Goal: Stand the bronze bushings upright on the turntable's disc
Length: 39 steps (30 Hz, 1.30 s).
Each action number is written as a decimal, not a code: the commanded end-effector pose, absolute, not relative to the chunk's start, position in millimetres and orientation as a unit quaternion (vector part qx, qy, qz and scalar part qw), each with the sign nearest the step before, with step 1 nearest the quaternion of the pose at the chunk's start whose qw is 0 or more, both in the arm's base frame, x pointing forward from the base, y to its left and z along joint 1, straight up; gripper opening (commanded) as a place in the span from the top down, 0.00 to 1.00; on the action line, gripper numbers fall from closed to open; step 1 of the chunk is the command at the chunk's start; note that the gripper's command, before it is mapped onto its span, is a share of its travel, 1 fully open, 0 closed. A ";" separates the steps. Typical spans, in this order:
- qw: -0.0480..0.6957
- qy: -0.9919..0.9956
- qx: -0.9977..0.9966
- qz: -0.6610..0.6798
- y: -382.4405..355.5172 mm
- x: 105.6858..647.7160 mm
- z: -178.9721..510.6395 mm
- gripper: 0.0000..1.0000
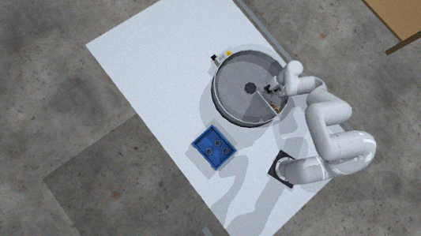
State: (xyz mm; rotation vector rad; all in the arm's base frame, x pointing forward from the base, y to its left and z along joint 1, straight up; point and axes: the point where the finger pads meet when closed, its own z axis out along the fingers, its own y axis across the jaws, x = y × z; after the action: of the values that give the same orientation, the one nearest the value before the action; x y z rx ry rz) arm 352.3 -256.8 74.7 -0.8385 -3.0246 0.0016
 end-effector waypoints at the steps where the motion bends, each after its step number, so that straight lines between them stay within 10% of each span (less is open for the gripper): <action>1: -0.001 -0.964 -0.267 0.001 -257.7 353.5 76.2 1.00; 39: -0.001 -0.964 -0.267 0.001 -257.8 353.7 70.3 1.00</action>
State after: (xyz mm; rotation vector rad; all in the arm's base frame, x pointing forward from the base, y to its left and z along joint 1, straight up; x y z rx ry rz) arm 352.4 -256.8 68.8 -0.8384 -3.0245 0.0015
